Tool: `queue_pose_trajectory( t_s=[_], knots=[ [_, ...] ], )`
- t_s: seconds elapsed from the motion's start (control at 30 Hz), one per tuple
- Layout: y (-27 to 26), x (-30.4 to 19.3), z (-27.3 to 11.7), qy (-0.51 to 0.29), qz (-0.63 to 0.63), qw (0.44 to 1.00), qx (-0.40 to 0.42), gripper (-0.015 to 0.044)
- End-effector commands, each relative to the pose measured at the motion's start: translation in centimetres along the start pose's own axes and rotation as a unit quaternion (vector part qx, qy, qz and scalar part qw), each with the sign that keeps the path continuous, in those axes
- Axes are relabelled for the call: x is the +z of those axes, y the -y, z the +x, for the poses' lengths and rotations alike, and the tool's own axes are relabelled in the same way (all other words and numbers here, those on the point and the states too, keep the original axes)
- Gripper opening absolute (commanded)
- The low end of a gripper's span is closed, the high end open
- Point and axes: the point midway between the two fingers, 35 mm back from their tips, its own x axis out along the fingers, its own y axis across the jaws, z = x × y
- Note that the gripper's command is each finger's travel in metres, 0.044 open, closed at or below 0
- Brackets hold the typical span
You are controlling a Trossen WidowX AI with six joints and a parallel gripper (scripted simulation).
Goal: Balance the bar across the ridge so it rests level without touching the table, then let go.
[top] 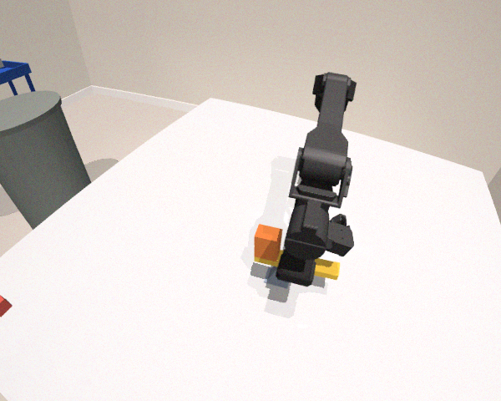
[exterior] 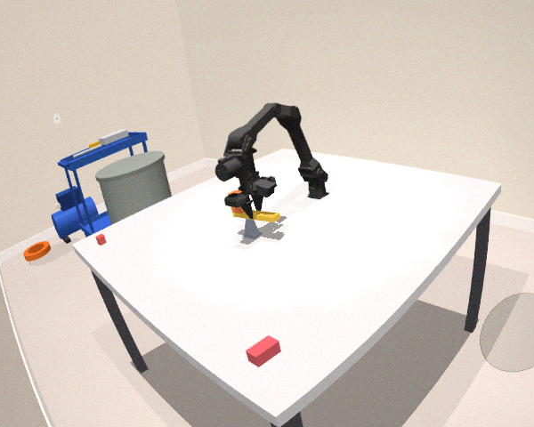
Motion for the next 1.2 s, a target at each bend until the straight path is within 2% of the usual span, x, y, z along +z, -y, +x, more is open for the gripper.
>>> queue_pose_trajectory(
  t_s=[0.0,0.37,0.7,0.83,1.07,1.17],
  knots=[
    [0.0,0.0,0.0,0.000,0.000,1.000,0.000,0.0185],
    [0.0,0.0,0.0,0.000,0.000,1.000,0.000,0.0185],
    [0.0,0.0,0.0,0.000,0.000,1.000,0.000,0.0440],
    [0.1,0.0,-0.8,0.000,0.000,1.000,-0.002,0.0440],
    [-0.1,0.0,-9.2,0.000,0.000,1.000,-0.025,0.0440],
    [-0.2,0.0,-10.0,0.000,0.000,1.000,-0.027,0.0440]
  ],
)
